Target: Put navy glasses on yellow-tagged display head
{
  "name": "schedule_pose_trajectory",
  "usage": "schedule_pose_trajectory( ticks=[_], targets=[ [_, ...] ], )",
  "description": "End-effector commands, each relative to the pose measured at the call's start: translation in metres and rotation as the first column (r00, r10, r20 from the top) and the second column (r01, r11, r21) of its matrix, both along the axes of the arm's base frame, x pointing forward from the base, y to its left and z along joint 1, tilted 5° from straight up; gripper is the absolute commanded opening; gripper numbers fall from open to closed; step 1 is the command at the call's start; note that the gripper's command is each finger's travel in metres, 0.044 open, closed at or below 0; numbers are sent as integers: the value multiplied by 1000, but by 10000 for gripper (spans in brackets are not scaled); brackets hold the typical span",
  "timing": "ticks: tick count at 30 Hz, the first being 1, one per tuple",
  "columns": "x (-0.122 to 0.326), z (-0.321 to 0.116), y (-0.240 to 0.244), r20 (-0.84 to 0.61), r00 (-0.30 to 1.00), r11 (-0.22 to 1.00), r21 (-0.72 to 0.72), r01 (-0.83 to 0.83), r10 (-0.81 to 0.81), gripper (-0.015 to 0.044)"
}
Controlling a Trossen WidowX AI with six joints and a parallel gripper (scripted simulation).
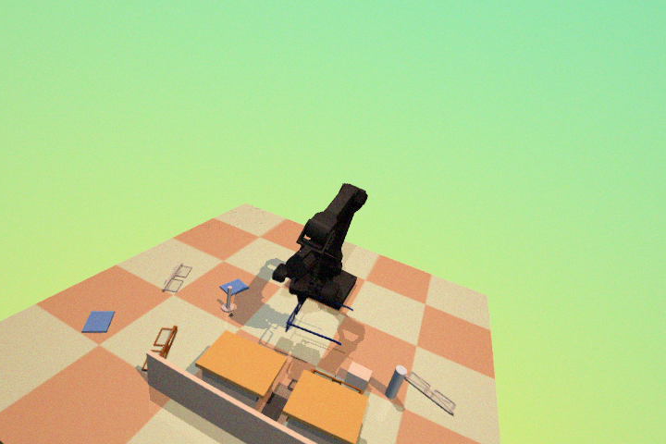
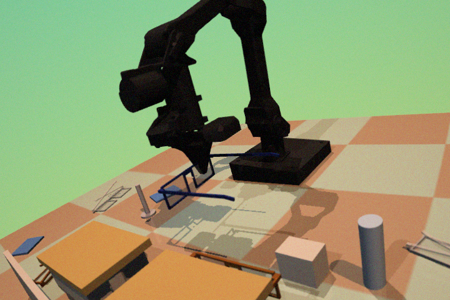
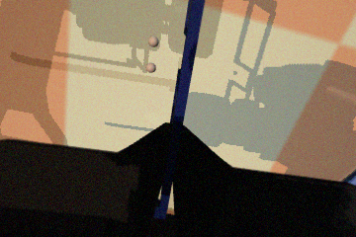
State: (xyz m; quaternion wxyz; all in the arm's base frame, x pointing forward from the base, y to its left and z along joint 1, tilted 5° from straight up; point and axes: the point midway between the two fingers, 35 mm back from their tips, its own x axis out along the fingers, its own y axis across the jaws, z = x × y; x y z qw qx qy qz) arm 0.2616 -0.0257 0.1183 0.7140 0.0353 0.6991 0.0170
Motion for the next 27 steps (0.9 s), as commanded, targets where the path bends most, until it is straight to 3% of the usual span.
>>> schedule_pose_trajectory(
  ticks=[1, 27],
  targets=[
    [-7, -2, 13, 3, 1000, 1000, 5, -22, 22, 0],
    [-4, -22, 15, 3, 1000, 1000, 5, -22, 22, 0]
  ],
)
